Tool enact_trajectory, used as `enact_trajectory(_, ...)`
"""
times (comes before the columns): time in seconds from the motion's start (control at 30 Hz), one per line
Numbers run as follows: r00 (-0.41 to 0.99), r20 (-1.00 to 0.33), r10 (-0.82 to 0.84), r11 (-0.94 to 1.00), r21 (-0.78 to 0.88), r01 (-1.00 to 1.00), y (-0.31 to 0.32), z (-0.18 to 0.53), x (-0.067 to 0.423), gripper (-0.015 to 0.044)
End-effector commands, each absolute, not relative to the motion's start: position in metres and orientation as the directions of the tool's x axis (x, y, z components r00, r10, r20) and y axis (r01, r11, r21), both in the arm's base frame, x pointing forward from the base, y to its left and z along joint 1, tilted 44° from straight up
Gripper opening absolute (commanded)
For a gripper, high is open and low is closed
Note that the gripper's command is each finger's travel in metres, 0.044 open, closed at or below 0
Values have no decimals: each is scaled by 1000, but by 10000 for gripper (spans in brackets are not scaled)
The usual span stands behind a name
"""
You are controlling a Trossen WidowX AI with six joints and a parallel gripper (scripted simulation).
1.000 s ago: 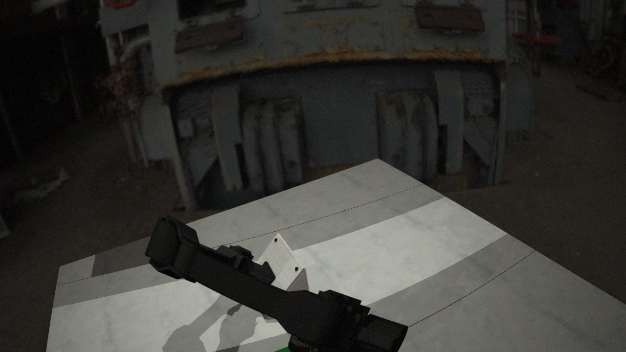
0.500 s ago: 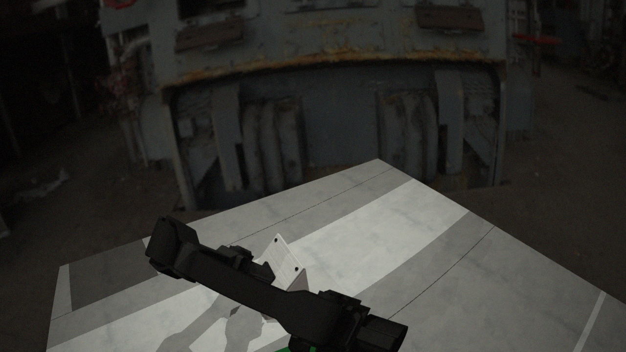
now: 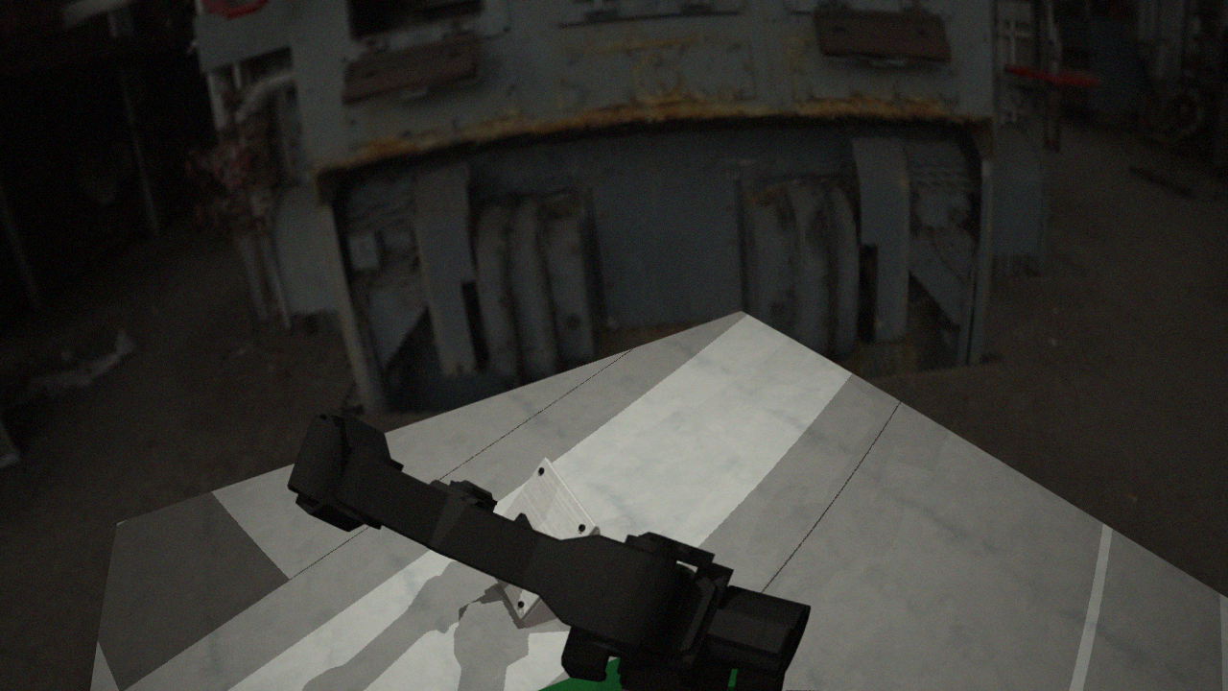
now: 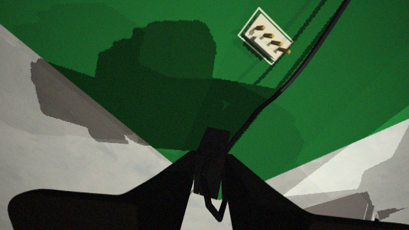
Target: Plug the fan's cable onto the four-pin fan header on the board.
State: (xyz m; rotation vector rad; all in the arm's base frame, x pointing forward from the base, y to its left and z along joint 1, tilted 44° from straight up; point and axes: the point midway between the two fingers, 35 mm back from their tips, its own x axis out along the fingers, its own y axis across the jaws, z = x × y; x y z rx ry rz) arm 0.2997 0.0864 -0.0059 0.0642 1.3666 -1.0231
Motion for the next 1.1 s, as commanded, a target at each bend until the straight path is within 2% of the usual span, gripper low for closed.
enact_trajectory(0.0,-135,-822,-553,592,-501,632,96,3,300,0)
enact_trajectory(0.63,-135,-820,-556,595,-507,624,131,43,292,0)
enact_trajectory(1.07,-88,-799,-595,763,-596,251,133,40,289,0)
